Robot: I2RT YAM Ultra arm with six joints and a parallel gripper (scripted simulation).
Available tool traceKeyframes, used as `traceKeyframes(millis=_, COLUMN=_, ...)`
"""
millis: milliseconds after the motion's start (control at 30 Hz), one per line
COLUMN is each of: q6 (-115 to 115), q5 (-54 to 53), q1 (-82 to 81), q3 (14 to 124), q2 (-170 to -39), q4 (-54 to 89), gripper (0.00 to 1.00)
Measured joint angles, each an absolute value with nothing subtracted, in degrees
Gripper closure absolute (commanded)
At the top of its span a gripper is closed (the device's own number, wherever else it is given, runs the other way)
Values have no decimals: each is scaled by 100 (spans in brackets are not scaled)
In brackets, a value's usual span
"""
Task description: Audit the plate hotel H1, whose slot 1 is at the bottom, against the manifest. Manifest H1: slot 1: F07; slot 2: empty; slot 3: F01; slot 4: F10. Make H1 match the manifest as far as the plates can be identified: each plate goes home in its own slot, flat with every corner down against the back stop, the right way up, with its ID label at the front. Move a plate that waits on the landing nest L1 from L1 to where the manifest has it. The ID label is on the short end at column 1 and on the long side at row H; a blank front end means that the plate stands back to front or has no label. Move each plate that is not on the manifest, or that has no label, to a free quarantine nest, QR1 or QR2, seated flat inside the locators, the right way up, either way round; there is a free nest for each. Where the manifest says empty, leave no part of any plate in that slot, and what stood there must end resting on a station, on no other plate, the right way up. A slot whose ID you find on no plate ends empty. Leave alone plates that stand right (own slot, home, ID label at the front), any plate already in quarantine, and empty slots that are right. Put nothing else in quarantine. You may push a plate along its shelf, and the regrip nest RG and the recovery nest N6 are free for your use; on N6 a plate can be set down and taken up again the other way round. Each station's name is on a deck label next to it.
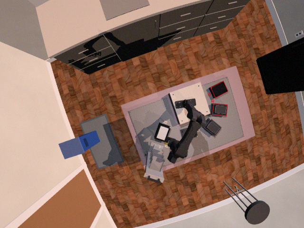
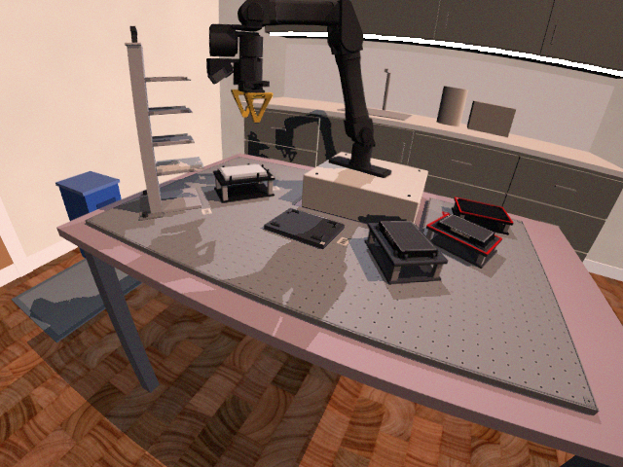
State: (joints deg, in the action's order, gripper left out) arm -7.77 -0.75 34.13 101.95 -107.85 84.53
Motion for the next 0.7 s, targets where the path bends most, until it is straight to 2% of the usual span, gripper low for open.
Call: traceKeyframes(millis=700, q6=303, q5=25, q1=2300, q3=7616, q2=-8720, q4=6434, gripper=0)
